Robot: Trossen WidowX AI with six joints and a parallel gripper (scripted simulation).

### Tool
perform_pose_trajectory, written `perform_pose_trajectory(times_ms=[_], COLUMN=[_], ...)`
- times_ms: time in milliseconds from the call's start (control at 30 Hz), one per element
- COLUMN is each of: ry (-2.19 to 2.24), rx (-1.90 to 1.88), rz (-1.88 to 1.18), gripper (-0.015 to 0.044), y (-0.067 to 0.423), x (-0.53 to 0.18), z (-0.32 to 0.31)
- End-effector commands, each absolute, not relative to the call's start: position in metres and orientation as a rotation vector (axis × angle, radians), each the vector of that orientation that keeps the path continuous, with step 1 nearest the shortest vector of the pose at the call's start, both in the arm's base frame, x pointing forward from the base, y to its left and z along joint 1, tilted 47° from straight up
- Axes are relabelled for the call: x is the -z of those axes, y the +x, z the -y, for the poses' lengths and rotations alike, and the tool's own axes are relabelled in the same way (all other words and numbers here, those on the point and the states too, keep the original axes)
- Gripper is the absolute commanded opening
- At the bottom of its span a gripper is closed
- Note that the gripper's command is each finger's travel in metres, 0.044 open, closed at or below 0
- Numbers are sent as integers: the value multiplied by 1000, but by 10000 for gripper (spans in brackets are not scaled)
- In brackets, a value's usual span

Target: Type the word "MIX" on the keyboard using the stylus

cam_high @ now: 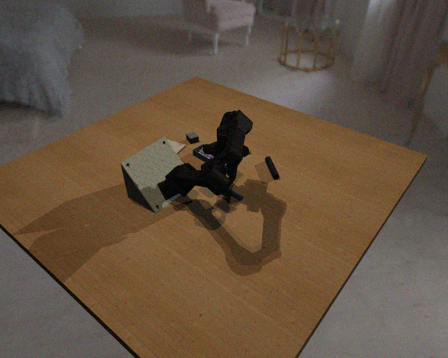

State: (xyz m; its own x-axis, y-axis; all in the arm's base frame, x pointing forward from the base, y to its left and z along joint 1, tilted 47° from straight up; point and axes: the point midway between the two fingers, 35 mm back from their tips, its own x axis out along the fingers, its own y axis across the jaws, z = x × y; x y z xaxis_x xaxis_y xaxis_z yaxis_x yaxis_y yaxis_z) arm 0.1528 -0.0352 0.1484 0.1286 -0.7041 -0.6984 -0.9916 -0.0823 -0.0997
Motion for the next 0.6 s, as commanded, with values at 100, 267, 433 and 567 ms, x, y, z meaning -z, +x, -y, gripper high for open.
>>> perform_pose_trajectory(times_ms=[100,267,433,567], ry=[-1840,-1667,-1529,-1506], rx=[-667,-855,-983,-1035], rz=[-1636,-1607,-1463,-1325], gripper=[150,150,150,150], y=[151,147,148,151], x=[-152,-153,-163,-173], z=[33,41,50,55])
